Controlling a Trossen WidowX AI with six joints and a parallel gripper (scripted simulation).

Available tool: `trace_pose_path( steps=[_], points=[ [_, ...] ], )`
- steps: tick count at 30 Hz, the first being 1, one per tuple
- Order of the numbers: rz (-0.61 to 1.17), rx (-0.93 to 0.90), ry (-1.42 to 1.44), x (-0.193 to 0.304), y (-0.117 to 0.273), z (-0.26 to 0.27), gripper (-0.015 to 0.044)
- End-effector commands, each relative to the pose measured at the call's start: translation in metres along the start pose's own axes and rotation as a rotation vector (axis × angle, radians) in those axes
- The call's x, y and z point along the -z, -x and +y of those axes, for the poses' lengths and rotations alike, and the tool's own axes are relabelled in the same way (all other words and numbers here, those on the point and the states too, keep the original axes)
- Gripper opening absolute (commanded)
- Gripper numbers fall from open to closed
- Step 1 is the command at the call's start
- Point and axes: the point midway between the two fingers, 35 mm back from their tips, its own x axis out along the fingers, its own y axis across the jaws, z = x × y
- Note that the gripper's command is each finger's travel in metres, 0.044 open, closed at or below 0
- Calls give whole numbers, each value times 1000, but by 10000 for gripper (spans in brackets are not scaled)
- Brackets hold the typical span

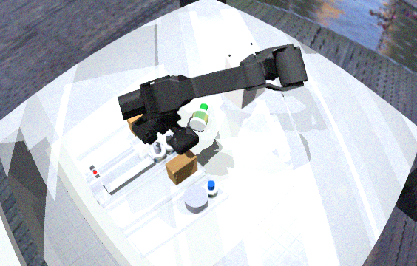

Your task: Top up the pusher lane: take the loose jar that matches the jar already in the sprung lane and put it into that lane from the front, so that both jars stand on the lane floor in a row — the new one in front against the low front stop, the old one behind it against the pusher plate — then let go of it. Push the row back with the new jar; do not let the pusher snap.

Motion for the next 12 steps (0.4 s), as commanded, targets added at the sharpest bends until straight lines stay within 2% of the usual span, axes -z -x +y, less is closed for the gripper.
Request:
trace_pose_path(
  steps=[1, 12],
  points=[
    [2, 6, 4, 7, 2, 0, 299],
    [3, 6, 3, 44, 3, -1, 299]
  ],
)
